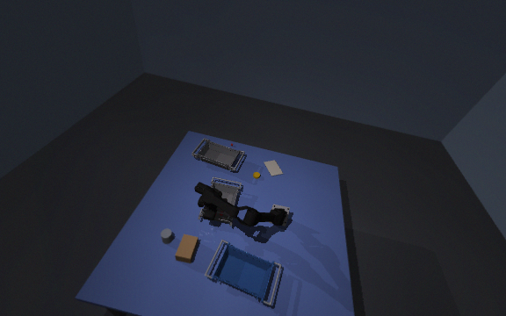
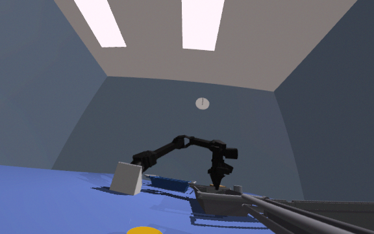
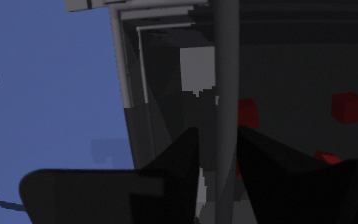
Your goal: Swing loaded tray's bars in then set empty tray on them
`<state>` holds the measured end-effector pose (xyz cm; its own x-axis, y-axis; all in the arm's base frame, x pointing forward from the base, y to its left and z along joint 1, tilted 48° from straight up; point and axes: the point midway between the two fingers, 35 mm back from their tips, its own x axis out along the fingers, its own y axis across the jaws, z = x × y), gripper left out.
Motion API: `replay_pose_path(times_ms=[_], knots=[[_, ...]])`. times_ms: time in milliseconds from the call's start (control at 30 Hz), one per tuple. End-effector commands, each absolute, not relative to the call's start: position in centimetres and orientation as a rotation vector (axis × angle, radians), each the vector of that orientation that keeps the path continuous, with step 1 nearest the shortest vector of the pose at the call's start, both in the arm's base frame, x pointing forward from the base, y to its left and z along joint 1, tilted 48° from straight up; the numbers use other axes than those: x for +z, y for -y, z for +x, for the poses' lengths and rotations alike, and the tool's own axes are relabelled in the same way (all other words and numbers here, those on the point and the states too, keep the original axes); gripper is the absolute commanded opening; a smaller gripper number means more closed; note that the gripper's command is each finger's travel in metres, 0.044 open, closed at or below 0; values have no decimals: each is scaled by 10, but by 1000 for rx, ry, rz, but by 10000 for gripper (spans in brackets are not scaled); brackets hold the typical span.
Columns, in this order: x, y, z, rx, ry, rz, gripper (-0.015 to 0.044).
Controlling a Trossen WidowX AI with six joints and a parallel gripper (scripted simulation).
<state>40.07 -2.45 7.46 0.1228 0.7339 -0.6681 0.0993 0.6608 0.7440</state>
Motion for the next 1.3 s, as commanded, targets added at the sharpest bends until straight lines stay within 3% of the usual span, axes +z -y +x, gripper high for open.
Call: replay_pose_path(times_ms=[0, 1267], knots=[[85, 34, 402, 535, -1377, 753, 87], [113, 62, 396, 493, -1399, 809, 87]])
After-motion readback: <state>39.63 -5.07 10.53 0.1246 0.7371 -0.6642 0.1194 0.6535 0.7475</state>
